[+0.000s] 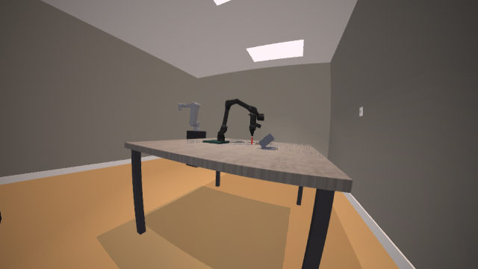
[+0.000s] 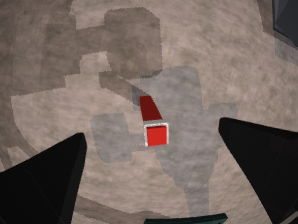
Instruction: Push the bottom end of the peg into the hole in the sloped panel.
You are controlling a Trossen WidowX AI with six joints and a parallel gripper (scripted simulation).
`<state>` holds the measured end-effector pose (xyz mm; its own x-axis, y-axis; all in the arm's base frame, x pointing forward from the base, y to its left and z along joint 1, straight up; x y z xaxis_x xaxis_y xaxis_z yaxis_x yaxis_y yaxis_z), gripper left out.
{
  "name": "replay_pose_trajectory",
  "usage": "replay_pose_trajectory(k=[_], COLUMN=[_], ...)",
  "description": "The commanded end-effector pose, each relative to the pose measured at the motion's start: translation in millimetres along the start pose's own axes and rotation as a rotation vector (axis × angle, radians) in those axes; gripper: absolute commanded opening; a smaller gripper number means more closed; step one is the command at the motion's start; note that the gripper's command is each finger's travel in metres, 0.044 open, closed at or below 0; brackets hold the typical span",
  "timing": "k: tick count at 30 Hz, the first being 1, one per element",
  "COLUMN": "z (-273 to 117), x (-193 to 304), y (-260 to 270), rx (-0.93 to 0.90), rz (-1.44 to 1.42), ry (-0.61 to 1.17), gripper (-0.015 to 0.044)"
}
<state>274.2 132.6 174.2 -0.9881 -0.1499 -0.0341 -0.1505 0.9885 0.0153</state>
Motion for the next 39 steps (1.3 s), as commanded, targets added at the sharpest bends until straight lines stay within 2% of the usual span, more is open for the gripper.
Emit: replay_pose_trajectory(k=[1, 24, 39], z=[8.9, 40.4, 37.1], x=[0.0, 1.8, 1.6], y=[-0.3, -0.7, -0.4], rx=[0.005, 0.005, 0.001], rz=[0.004, 0.004, 0.000], ry=[0.003, 0.003, 0.003], gripper=[0.0440, 0.0440, 0.0046])
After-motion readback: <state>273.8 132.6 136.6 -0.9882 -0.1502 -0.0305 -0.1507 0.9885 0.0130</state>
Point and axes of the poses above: the point midway between the two fingers, 35 mm back from their tips, its own z axis out along the fingers, its own y axis across the jaws, x = y × z, the point moved 7 cm from there along -z, back along the fingers, and after that the axes turned 8 degrees about z, right-handed, at the moved point
